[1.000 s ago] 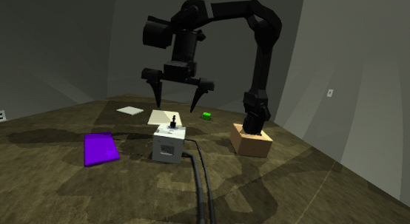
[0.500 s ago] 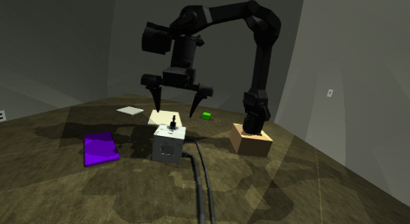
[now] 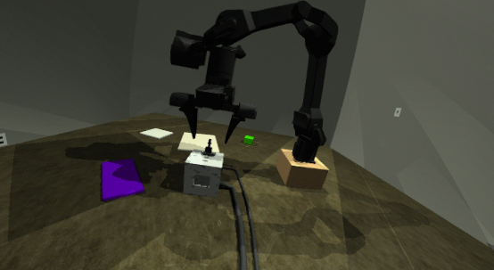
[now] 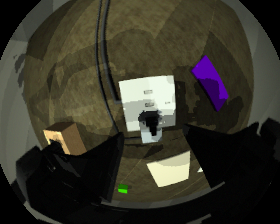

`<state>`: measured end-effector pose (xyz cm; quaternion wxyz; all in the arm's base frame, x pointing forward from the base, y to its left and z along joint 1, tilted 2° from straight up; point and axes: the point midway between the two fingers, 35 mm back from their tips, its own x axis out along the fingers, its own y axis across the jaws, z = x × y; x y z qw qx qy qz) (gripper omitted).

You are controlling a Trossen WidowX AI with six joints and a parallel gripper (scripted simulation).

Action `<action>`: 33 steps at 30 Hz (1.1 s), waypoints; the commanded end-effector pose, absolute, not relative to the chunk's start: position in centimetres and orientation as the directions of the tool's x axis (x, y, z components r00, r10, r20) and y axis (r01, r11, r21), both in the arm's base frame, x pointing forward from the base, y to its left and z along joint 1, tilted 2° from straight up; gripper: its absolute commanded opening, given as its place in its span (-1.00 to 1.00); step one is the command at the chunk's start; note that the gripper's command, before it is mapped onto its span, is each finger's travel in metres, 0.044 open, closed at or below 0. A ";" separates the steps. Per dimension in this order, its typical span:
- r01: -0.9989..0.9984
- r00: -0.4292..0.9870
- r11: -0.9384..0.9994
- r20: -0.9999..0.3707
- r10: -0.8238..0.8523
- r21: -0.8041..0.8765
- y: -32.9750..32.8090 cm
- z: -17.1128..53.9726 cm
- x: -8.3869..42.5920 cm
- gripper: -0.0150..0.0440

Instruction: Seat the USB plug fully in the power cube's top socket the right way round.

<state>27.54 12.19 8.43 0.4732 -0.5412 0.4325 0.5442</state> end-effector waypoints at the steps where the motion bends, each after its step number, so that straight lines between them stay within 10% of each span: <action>1: -0.983 0.034 -0.178 -0.998 0.047 -0.042 12.2 8.5 27.6 0.38; 11: -0.983 0.034 -0.178 -0.998 0.047 -0.042 12.2 8.5 27.6 -0.49; 33: -0.983 0.033 -0.178 -0.998 0.047 -0.041 12.2 8.7 27.5 -0.49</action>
